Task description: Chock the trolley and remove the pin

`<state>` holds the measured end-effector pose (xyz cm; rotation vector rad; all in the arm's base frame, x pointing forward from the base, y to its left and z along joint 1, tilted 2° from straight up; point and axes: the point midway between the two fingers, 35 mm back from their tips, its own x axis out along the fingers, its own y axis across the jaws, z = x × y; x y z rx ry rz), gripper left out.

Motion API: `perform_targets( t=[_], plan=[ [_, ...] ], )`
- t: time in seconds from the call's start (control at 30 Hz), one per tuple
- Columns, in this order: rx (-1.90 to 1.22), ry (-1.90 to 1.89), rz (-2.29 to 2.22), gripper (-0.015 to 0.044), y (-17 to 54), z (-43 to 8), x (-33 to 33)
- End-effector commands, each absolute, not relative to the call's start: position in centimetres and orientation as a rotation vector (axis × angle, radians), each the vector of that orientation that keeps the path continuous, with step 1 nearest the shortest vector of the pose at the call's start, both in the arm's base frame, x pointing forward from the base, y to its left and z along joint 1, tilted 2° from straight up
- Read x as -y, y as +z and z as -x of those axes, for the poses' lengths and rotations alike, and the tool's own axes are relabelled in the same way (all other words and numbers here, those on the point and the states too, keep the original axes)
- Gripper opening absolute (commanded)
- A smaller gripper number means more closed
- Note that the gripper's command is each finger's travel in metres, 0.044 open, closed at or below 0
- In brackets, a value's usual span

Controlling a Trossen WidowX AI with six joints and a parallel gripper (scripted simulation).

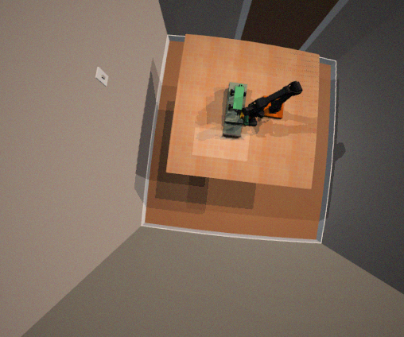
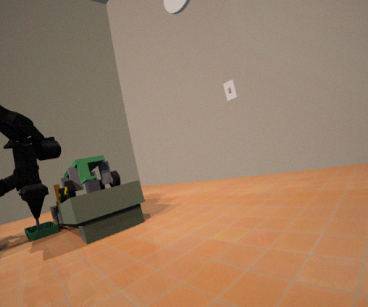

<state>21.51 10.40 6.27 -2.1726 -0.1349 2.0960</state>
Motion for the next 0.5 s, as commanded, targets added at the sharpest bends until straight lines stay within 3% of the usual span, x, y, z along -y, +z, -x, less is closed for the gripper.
perform_targets(
  t=[0.0, 0.47],
  plan=[
    [0.145, 2.092, 2.176, 0.0190, 6.2, -21.5, -10.2],
    [0.144, 2.092, 2.176, 0.0190, 5.7, -21.5, -9.1]
  ],
)
